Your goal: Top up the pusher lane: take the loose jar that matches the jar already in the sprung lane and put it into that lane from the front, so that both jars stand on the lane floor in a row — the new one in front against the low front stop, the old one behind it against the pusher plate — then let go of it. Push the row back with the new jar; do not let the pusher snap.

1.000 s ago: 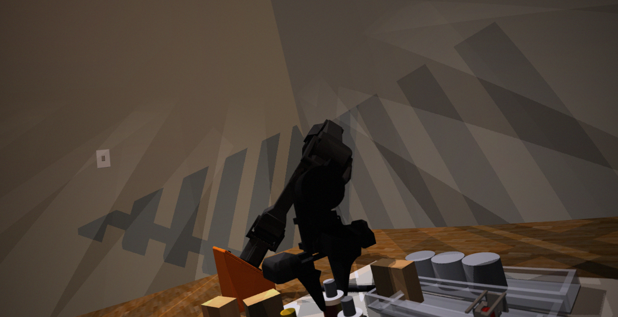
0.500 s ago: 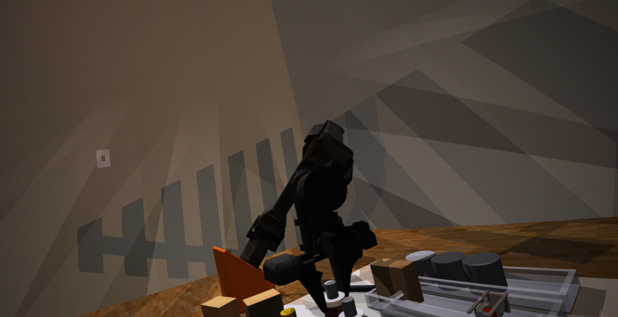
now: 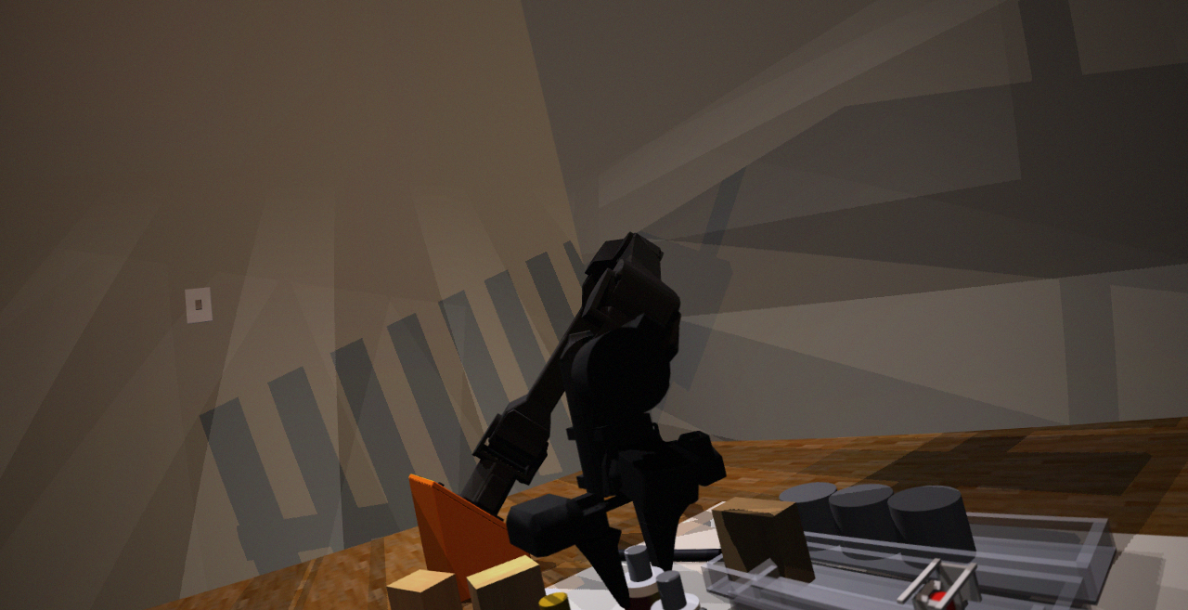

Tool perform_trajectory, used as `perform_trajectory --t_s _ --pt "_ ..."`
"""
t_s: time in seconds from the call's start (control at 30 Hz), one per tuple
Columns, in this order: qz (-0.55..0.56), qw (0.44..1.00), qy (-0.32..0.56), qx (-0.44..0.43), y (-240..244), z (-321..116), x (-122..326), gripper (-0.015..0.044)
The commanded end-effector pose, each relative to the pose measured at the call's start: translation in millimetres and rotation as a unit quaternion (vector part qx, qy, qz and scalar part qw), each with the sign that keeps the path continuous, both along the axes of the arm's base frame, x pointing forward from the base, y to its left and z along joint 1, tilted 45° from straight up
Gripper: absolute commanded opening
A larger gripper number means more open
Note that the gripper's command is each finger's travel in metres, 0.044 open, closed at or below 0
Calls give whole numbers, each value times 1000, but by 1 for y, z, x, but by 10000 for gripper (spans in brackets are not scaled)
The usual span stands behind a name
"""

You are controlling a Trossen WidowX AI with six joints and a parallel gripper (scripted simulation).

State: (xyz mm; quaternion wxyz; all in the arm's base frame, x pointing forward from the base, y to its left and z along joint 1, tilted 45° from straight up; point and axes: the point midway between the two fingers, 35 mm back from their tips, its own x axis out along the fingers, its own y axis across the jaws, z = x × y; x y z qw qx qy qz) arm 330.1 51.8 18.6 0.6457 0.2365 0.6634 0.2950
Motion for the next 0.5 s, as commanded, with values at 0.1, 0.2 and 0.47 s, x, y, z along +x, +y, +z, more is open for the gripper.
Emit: perform_trajectory --t_s 0.1,0.2,0.47 --pt "-3 1000 -8 5 3 -1 3 0" --pt "-3 1000 -8 5 3 -1 3 0" --pt "-3 1000 -8 5 5 -3 3 0"
